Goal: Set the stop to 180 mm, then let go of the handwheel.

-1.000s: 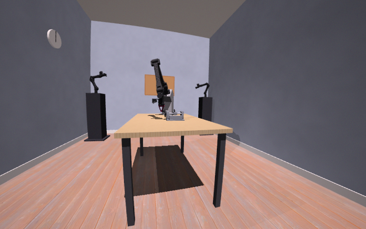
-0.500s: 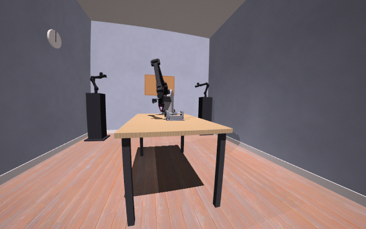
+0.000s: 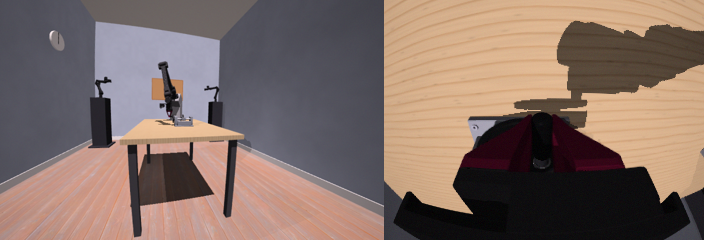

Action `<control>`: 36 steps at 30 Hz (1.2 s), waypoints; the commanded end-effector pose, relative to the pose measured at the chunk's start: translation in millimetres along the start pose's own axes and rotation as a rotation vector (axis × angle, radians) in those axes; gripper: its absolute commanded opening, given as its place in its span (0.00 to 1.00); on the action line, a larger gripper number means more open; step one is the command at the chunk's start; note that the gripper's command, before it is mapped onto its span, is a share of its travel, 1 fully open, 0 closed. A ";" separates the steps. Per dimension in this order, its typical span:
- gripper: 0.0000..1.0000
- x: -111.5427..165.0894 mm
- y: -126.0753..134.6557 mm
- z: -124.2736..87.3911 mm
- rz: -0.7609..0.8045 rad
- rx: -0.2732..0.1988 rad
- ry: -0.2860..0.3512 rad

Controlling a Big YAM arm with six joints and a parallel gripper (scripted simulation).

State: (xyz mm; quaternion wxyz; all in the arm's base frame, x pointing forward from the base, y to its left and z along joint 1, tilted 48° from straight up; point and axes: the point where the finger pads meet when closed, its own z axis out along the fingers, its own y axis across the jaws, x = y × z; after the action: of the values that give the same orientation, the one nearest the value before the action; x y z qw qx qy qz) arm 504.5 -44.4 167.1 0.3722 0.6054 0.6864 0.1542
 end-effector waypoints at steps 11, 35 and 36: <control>0.06 -6.4 7.4 -5.2 0.005 -0.042 -0.010; 0.06 -3.0 43.7 -36.3 0.013 -0.064 -0.004; 0.06 -2.9 44.6 -37.3 0.014 -0.064 -0.003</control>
State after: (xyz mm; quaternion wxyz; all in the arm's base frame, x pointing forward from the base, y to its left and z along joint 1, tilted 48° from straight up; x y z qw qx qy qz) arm 505.4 -42.2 173.6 0.3662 0.6087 0.6884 0.1467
